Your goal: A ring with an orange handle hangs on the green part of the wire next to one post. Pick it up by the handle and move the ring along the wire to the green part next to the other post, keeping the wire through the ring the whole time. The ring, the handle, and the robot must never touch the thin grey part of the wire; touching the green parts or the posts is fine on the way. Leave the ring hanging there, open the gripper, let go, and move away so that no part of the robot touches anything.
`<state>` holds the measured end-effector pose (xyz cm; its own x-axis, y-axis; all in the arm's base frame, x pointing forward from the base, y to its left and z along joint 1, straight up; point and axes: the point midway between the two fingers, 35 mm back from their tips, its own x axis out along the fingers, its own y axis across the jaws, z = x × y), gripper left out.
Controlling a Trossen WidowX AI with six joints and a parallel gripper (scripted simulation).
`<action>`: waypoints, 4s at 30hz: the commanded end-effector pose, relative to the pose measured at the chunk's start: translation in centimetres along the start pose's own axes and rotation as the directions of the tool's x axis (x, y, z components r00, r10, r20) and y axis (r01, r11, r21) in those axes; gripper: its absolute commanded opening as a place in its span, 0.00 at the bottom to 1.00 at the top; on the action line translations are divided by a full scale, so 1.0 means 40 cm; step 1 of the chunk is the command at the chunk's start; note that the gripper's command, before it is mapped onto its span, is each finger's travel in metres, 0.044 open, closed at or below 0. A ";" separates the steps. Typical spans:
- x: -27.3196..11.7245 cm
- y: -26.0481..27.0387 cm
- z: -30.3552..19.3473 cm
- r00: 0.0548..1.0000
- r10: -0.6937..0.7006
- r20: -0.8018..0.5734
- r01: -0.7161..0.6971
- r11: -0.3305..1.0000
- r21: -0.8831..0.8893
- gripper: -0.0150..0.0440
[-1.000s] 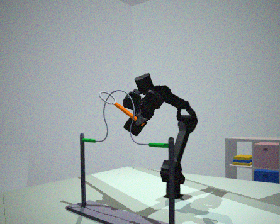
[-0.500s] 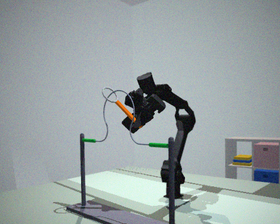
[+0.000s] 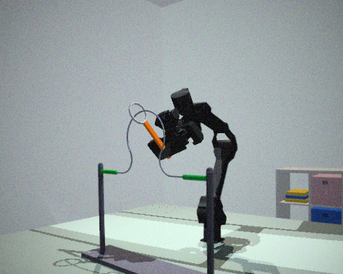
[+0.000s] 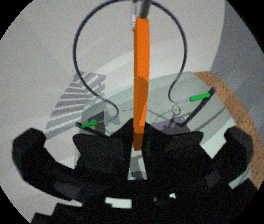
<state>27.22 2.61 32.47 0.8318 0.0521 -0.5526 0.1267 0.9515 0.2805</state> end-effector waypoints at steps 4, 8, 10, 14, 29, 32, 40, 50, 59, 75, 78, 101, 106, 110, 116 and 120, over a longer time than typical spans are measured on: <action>0.001 -0.013 0.000 0.998 -0.064 0.015 0.065 0.994 -0.093 0.00; 0.001 -0.019 0.001 0.995 -0.094 0.026 0.097 0.986 -0.138 0.00; 0.002 -0.022 0.001 0.993 -0.110 0.032 0.113 0.980 -0.161 0.00; 0.002 -0.028 0.002 0.989 -0.139 0.044 0.145 0.968 -0.205 0.00; 0.000 -0.050 0.008 0.965 -0.243 0.103 0.263 0.893 -0.364 0.00; -0.001 -0.055 0.010 0.958 -0.261 0.117 0.286 0.874 -0.394 0.00; -0.003 -0.066 0.016 0.938 -0.309 0.156 0.345 0.813 -0.469 0.00; -0.007 -0.078 0.024 0.909 -0.360 0.211 0.415 0.723 -0.553 0.00; -0.011 -0.089 0.032 0.878 -0.398 0.264 0.471 0.629 -0.619 0.00; -0.021 -0.103 0.049 0.817 -0.446 0.366 0.556 0.437 -0.707 0.00; -0.023 -0.106 0.053 0.804 -0.452 0.386 0.569 0.399 -0.719 0.00; -0.041 -0.117 0.080 0.707 -0.464 0.534 0.638 0.093 -0.764 0.00; -0.045 -0.118 0.087 0.684 -0.459 0.566 0.646 0.022 -0.763 0.00; -0.048 -0.118 0.092 0.666 -0.454 0.592 0.650 -0.035 -0.759 0.00; -0.054 -0.118 0.100 0.640 -0.442 0.629 0.653 -0.120 -0.748 0.00; -0.057 -0.117 0.105 0.622 -0.432 0.654 0.653 -0.176 -0.737 0.00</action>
<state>27.06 -3.16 35.49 0.8171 -0.5762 0.0181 0.1227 0.1432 -0.9821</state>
